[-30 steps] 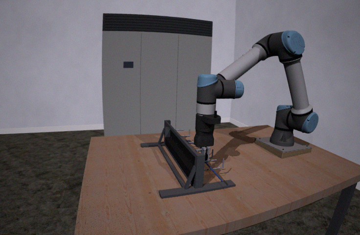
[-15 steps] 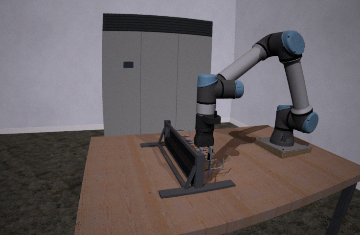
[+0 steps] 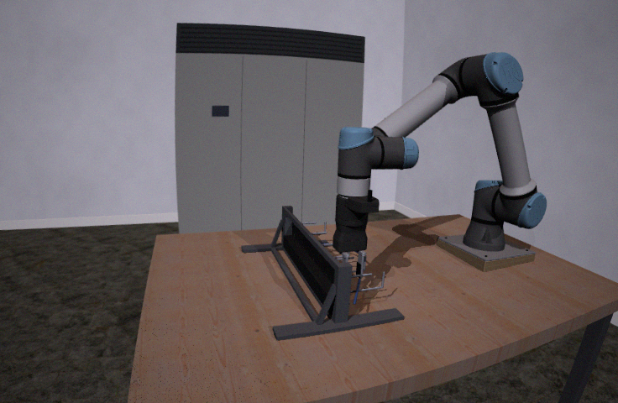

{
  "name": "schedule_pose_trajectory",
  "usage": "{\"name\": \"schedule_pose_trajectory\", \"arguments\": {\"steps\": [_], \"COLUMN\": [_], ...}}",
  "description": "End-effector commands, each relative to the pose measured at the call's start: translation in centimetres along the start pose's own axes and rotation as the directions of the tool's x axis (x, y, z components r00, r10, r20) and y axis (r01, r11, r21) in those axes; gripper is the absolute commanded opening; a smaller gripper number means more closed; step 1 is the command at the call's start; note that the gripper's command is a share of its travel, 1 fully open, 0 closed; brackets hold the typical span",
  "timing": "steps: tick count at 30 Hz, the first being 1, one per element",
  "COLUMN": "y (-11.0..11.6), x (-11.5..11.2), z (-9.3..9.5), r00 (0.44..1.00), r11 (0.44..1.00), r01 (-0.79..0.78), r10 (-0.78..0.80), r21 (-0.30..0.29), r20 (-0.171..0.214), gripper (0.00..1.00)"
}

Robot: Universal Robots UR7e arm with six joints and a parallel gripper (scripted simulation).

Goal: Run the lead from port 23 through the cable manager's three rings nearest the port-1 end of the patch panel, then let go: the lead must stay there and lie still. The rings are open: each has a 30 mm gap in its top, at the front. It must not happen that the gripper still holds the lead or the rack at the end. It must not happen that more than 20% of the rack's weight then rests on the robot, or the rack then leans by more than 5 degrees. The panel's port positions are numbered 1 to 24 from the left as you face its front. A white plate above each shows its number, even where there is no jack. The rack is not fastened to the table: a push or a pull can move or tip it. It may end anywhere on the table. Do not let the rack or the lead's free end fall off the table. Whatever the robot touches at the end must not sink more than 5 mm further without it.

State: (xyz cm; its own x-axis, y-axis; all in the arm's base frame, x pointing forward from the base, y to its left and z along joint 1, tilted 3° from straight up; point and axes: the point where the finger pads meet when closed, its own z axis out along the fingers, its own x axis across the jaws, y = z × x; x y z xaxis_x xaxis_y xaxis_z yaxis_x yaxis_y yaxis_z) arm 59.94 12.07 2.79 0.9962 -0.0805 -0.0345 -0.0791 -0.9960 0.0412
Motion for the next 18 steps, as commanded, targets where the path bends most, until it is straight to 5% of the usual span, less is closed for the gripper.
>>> {"name": "schedule_pose_trajectory", "arguments": {"steps": [1,18], "y": [0.0,0.0], "x": [0.0,0.0], "z": [-0.1,-2.6], "r00": [1.0,1.0], "r11": [1.0,1.0], "r01": [0.0,0.0], "r10": [0.0,0.0], "r21": [0.0,0.0], "r20": [-0.002,-0.002], "gripper": [0.67,0.67]}}
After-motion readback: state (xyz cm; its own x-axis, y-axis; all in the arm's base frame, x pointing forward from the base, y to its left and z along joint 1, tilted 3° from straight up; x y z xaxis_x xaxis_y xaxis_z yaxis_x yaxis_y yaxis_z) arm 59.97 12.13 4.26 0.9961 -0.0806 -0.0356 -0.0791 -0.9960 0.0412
